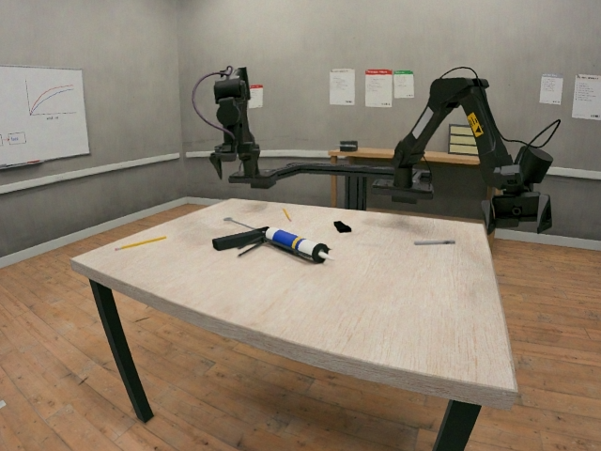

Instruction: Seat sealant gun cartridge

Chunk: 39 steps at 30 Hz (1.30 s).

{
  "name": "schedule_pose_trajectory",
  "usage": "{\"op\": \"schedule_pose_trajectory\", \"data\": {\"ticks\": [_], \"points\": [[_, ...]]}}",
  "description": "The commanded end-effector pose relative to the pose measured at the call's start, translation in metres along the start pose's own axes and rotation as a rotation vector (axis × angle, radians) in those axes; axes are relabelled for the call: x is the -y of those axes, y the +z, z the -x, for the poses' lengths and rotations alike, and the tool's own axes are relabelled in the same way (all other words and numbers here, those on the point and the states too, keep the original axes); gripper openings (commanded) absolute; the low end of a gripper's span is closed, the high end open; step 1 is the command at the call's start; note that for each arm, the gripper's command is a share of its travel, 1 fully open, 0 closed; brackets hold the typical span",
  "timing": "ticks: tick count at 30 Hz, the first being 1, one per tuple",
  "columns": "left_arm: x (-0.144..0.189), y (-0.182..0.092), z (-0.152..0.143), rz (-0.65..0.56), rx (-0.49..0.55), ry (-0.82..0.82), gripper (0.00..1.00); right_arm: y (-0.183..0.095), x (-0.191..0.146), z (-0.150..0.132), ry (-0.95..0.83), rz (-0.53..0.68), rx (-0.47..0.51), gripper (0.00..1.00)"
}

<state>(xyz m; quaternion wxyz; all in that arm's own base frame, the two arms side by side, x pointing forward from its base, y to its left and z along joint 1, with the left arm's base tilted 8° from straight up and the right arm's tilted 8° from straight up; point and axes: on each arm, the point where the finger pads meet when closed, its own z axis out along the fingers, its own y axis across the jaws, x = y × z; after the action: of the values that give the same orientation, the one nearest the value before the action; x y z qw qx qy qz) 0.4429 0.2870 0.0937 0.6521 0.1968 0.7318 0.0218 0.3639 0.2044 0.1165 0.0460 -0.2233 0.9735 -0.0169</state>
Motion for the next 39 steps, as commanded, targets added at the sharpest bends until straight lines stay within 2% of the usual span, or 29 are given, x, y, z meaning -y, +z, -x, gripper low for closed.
{"op": "schedule_pose_trajectory", "data": {"ticks": [1, 17, 18, 34, 37, 39], "points": [[-0.005, -0.002, 0.006, 0.009, 0.007, 0.016, 1.00, -0.005, -0.002, 0.002, -0.004, 0.003, 0.015, 1.00], [-0.005, -0.002, 0.006, 0.009, 0.007, 0.016, 1.00, -0.005, -0.002, 0.002, -0.004, 0.003, 0.015, 1.00], [-0.005, -0.003, 0.007, 0.004, 0.008, 0.009, 0.73, -0.015, -0.002, 0.006, -0.005, 0.006, 0.048, 1.00], [-0.005, -0.003, 0.007, 0.004, 0.008, 0.009, 0.73, -0.015, -0.002, 0.006, -0.005, 0.006, 0.048, 1.00], [-0.005, 0.011, 0.023, 0.002, 0.006, -0.016, 0.73, -0.016, 0.007, 0.007, 0.010, 0.001, 0.072, 1.00], [0.001, 0.020, 0.021, -0.006, -0.014, -0.091, 0.73, -0.016, 0.010, 0.011, 0.017, 0.002, 0.096, 1.00]]}}
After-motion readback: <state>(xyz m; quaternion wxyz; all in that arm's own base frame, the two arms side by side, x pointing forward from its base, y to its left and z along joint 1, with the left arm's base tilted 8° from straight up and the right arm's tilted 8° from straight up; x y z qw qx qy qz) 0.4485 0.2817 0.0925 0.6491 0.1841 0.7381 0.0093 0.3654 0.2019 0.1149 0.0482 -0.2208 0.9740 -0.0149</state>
